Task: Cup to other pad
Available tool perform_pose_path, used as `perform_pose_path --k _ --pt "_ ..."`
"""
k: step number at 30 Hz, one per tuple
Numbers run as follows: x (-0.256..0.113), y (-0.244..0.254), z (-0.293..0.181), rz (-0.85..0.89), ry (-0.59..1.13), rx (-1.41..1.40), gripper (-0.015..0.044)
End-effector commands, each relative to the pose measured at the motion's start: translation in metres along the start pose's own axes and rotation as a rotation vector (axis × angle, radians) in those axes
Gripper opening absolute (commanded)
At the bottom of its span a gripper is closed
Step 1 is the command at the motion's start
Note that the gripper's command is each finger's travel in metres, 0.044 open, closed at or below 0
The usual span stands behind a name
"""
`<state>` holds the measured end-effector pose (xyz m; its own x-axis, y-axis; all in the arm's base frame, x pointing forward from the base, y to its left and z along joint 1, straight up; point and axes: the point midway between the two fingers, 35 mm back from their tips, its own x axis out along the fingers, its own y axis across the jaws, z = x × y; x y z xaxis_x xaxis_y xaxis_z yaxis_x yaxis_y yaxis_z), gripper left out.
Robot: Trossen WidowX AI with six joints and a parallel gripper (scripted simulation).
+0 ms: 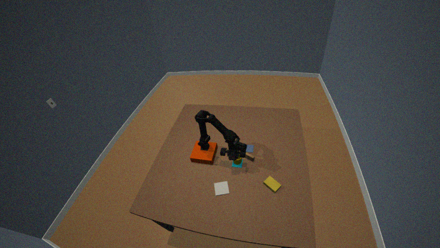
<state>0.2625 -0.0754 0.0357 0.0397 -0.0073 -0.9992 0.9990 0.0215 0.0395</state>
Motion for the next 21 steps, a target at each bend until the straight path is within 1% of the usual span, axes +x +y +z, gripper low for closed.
perform_pose_path --k 1,6,21 --pt "0.0104 -0.0027 -0.0002 -0.012 0.001 -0.003 0.0" --pt "0.0156 -0.0034 -0.0002 -0.012 0.001 -0.003 0.0" --pt "0.0126 -0.0023 -0.0003 -0.005 0.002 0.0 0.0"
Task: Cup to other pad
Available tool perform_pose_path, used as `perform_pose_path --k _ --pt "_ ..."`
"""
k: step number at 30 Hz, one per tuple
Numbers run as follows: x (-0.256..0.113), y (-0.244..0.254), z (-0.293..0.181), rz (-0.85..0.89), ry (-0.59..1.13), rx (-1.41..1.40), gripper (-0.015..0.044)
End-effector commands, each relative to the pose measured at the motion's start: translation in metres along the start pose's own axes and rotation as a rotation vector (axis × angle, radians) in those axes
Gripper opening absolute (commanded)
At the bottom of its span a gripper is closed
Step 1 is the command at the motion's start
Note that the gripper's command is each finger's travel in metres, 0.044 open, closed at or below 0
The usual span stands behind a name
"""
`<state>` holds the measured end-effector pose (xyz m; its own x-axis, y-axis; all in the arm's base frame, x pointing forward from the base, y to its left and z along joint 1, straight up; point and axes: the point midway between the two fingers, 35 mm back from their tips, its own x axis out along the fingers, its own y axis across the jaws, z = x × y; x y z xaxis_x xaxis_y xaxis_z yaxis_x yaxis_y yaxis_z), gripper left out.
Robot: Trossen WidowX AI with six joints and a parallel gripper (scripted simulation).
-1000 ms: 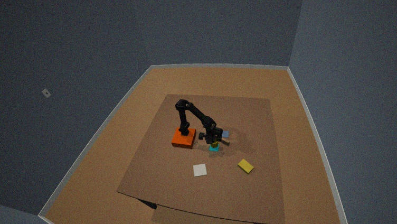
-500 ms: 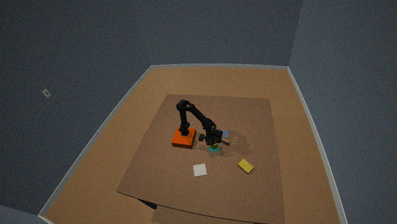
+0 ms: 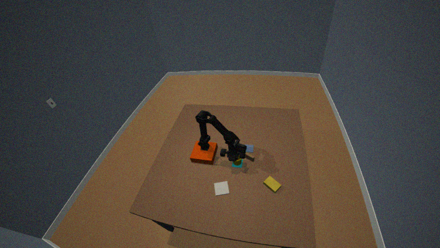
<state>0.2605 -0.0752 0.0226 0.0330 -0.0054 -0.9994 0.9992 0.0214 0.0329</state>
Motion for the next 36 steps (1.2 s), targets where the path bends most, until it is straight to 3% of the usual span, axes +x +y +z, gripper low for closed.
perform_pose_path --k 1,3,9,36 --pt "0.0 0.0 0.0 0.001 0.0 0.0 0.0" --pt "0.0 0.0 0.0 0.001 0.0 0.0 0.0" --pt "0.0 0.0 0.0 0.001 0.0 0.0 0.0147" --pt "-0.028 0.001 0.0 -0.002 -0.001 -0.002 0.0147"
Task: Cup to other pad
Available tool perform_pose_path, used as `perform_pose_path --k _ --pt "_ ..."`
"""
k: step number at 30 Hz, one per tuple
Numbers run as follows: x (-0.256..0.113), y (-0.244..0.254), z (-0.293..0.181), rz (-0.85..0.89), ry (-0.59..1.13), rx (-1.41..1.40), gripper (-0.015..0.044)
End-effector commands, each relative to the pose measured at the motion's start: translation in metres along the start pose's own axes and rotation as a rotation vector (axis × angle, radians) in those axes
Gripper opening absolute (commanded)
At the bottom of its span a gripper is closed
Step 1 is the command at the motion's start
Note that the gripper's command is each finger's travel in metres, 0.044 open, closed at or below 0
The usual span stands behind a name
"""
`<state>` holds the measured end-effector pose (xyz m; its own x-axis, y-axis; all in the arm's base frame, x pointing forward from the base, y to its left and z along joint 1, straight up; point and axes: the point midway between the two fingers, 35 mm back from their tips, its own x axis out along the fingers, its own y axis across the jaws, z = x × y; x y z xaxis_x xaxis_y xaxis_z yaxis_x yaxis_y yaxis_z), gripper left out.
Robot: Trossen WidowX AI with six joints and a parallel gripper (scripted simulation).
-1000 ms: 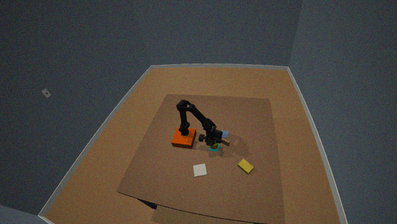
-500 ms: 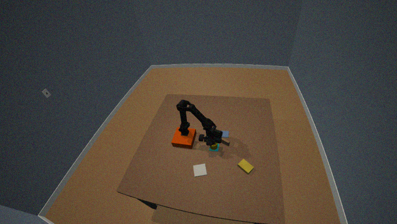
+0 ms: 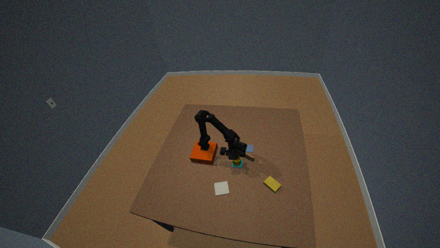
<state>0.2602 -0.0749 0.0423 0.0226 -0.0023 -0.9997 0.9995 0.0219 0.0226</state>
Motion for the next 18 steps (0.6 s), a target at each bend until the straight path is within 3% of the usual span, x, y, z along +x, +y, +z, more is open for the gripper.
perform_pose_path --k 1,18 --pt "-0.01 0.001 0.0 0.008 -0.004 -0.002 0.0147" --pt "-0.03 -0.001 -0.001 0.005 -0.004 -0.003 0.0147"
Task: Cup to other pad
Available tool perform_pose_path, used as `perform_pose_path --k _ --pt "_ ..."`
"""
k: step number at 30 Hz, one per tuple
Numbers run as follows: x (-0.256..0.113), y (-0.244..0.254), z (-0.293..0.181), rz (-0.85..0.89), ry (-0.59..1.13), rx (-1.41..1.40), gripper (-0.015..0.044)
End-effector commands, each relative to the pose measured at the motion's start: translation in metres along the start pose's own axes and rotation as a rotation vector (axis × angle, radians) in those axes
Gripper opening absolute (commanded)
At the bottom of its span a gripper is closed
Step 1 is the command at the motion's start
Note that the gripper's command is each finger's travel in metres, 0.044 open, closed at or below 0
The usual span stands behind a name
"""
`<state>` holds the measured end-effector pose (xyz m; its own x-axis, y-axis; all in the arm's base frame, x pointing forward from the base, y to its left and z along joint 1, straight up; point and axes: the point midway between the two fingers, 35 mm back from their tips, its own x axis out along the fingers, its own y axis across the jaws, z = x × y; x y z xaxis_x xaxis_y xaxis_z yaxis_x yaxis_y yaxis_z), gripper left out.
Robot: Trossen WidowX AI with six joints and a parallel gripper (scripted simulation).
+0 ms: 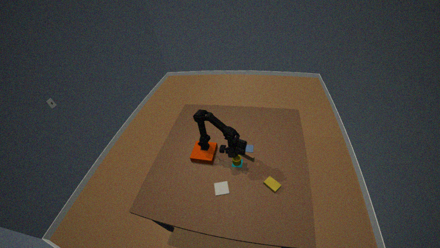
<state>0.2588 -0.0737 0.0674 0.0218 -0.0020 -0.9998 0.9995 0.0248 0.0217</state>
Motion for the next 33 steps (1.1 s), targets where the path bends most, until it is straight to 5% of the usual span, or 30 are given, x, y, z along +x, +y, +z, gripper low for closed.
perform_pose_path --k 1,11,33 --pt "0.0 0.0 0.0 0.0 0.0 0.0 0.0173" --pt "-0.004 0.0 0.0 0.0 0.0 0.0 0.0435" --pt "-0.065 0.002 0.0 0.006 -0.004 0.0 0.044"
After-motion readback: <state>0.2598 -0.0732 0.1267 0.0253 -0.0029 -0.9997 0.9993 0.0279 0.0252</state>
